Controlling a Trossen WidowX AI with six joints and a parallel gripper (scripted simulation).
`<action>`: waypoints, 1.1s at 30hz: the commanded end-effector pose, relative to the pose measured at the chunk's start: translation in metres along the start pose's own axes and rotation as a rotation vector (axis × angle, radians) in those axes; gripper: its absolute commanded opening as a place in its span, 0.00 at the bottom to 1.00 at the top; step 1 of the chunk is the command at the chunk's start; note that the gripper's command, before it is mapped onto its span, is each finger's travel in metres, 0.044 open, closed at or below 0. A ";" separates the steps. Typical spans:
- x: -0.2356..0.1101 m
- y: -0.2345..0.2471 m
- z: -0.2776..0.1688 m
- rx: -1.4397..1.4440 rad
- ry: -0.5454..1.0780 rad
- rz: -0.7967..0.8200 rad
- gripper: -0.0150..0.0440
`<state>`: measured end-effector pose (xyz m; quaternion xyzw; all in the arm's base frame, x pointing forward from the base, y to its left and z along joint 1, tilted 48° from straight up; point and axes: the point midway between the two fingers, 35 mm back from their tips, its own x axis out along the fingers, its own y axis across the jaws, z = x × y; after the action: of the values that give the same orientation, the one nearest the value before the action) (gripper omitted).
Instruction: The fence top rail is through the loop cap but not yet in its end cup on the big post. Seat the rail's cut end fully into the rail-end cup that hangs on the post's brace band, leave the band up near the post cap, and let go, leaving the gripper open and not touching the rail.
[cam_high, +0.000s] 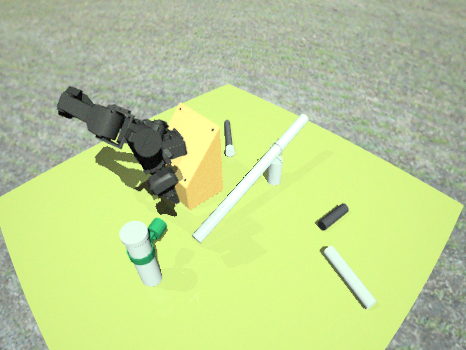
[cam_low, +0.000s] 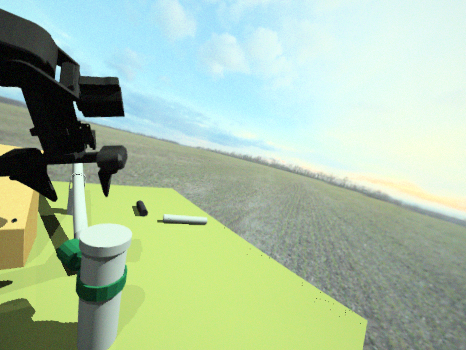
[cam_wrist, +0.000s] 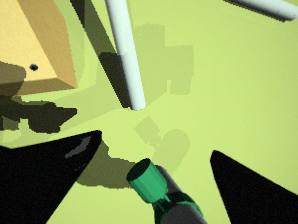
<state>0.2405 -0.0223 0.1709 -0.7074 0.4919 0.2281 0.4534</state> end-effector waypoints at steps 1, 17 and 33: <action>-0.021 0.001 -0.055 -0.531 -0.042 -0.093 1.00; -0.029 0.003 -0.069 -0.781 -0.019 -0.130 1.00; 0.024 0.017 -0.087 -0.782 -0.014 -0.131 1.00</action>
<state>0.2226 -0.1088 0.1892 -0.8529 0.3223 0.3746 0.1682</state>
